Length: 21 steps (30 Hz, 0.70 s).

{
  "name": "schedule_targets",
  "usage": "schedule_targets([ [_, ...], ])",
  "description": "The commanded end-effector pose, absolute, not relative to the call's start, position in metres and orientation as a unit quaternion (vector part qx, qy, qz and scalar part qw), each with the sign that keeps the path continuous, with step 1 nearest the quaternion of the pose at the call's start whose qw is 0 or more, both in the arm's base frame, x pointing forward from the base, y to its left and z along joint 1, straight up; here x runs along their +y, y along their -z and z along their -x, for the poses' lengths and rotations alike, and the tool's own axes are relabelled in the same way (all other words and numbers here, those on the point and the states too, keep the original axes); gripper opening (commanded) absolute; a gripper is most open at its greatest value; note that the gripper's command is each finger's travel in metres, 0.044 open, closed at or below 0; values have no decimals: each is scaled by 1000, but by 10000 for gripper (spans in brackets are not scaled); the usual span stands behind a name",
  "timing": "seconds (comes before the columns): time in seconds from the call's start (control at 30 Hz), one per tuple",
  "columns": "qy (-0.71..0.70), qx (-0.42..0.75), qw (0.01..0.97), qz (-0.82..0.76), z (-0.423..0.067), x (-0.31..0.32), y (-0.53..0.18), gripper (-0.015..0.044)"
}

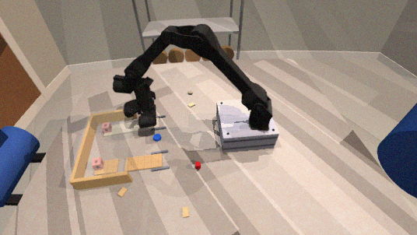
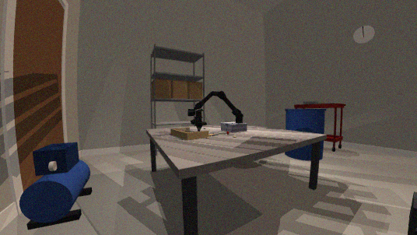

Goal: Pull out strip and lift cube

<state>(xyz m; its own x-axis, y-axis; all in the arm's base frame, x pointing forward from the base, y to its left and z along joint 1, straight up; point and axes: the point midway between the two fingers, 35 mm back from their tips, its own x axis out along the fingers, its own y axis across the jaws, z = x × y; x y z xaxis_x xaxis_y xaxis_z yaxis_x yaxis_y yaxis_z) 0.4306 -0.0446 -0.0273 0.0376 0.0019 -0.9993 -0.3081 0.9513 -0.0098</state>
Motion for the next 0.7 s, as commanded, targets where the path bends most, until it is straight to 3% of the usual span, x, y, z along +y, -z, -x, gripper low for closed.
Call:
schedule_targets([
  [0.0, -107, 684, 713, 111, -431, -45, 28, 0],
  [0.67, -107, 684, 713, 111, -425, -47, 30, 0],
])
